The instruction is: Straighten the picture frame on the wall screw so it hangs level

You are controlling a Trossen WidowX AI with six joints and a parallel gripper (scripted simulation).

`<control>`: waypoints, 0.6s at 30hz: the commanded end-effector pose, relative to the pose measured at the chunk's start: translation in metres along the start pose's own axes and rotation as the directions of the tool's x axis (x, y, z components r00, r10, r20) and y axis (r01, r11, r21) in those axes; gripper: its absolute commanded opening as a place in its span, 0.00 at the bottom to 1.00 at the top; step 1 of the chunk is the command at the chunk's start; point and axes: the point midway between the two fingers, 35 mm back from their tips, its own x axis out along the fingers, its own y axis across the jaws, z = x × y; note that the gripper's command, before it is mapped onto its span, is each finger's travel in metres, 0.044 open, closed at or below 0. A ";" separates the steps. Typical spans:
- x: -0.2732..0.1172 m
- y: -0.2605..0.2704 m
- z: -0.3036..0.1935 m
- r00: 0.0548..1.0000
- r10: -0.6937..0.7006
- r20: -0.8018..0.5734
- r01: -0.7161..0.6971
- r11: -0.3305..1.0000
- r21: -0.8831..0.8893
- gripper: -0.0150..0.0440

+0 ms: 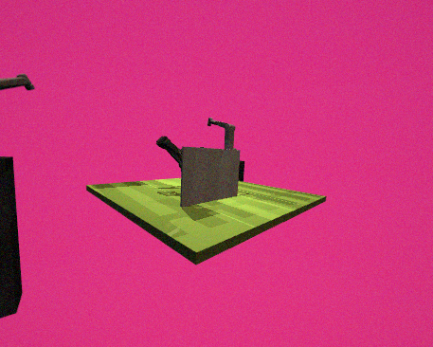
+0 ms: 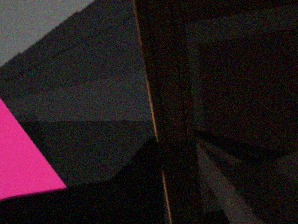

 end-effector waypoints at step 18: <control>0.000 -0.001 0.000 1.000 0.000 0.001 0.000 0.997 -0.078 0.25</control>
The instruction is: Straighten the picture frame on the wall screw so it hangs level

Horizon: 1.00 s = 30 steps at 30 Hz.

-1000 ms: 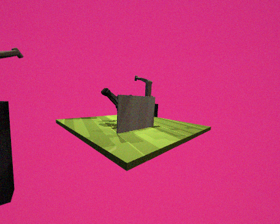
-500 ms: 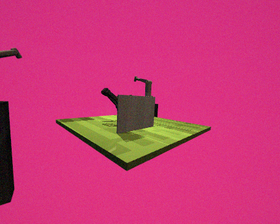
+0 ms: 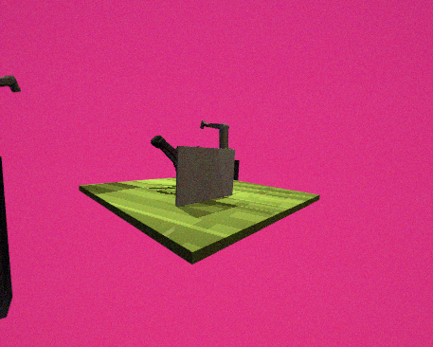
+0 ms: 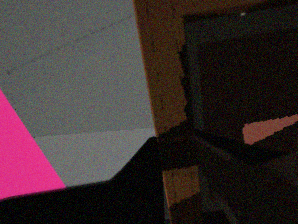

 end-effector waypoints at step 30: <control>0.000 0.001 0.000 1.000 0.002 0.005 -0.001 0.983 -0.183 0.25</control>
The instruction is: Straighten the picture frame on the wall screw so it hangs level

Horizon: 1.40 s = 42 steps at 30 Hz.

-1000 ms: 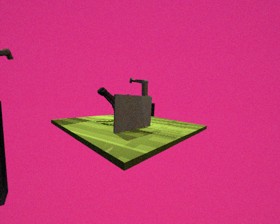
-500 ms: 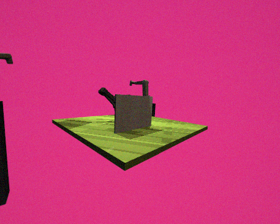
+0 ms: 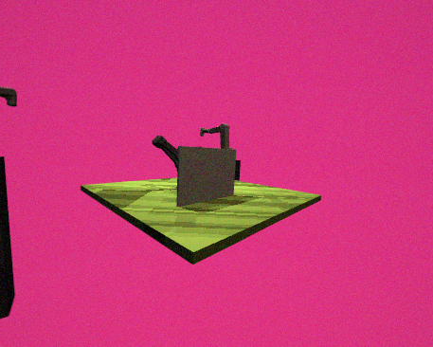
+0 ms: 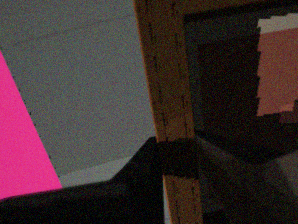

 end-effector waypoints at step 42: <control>-0.100 -0.005 0.000 1.000 0.010 -0.005 -0.009 0.977 0.213 0.69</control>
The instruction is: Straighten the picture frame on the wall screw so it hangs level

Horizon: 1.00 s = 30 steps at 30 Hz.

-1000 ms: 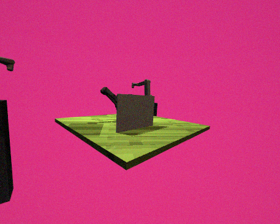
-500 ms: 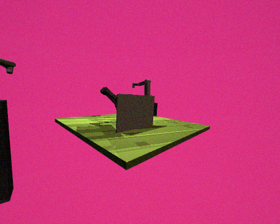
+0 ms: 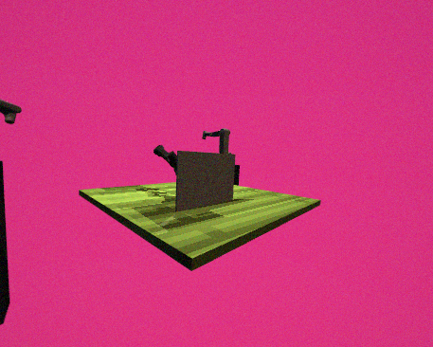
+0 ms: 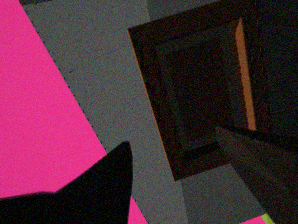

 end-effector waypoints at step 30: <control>-0.095 0.034 -0.018 0.999 0.011 -0.045 -0.012 1.000 -0.003 0.69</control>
